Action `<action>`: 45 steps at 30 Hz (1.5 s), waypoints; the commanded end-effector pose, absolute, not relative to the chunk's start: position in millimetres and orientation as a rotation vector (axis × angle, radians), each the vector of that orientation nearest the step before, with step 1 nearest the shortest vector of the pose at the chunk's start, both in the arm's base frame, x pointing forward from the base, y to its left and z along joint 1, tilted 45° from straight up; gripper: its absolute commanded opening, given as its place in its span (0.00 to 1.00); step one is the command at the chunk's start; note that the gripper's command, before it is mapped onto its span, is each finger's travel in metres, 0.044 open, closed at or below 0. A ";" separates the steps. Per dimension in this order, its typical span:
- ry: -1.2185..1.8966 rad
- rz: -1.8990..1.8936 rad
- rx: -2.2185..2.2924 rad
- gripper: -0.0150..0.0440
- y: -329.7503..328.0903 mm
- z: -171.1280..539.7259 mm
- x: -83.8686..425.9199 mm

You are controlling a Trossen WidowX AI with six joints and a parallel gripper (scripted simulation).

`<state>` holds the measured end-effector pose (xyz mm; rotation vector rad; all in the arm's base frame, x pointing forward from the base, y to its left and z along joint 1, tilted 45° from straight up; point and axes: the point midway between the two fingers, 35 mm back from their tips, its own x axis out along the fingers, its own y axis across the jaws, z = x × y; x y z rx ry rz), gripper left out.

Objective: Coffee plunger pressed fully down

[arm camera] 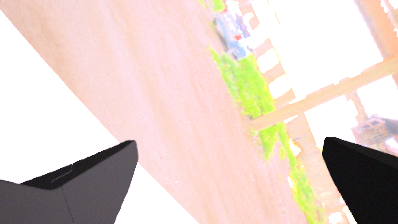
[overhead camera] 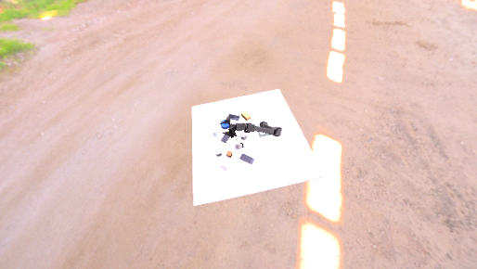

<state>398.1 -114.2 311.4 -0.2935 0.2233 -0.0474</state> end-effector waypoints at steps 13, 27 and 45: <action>0.310 0.537 0.652 1.00 -81.7 233.5 262.1; 0.307 0.539 0.652 1.00 -39.1 193.0 265.4; 0.312 0.538 0.648 1.00 -28.5 190.4 283.4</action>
